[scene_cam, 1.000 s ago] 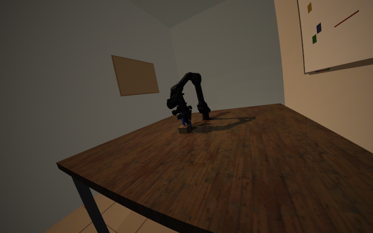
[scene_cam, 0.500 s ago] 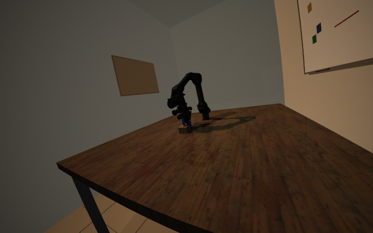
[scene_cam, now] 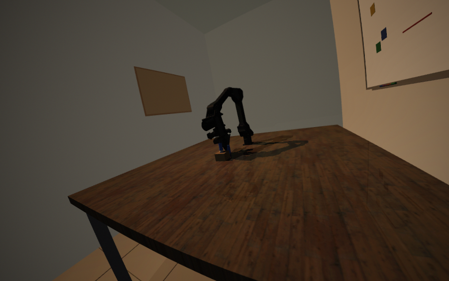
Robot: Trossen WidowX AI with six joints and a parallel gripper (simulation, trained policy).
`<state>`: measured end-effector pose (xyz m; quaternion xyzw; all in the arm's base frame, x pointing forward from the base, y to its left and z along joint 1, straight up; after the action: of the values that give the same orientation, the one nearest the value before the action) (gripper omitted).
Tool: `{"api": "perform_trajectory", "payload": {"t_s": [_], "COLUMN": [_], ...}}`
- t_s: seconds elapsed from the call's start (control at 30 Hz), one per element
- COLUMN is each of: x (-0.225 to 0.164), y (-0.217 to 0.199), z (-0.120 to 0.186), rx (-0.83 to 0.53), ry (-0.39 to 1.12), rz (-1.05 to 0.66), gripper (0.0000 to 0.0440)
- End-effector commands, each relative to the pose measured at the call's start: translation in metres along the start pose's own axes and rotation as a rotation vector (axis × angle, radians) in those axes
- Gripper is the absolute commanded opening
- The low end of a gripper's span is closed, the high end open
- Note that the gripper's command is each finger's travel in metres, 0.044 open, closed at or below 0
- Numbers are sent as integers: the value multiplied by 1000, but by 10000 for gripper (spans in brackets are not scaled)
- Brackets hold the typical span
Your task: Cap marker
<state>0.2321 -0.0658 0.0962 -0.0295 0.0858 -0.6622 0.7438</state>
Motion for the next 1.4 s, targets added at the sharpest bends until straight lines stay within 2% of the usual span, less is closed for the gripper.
{"api": "perform_trajectory", "payload": {"t_s": [0.0, 0.53, 0.67, 0.77, 1.17, 1.37], "x": [-4, -4, -4, -4, 7, 8], "y": [-5, -5, -5, -6, 9, 12], "z": [-17, -17, -17, -16, 15, 23], "rx": [-69, -69, -69, -65, 54, 85], "ry": [16, 17, 17, 11, -56, -64], "rz": [19, 19, 19, 21, -31, -42], "gripper": [241, 201, 161, 95, 33, 16]}}
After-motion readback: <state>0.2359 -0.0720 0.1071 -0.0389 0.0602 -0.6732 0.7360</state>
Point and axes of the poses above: the point midway between the two fingers, 35 mm back from their tips, its own z axis back along the fingers, its own y axis across the jaws, x = y × z, the point moved 3 cm from there along z, back along the fingers, and after that the axes turned 2 degrees about -z, right-handed, at the moved point
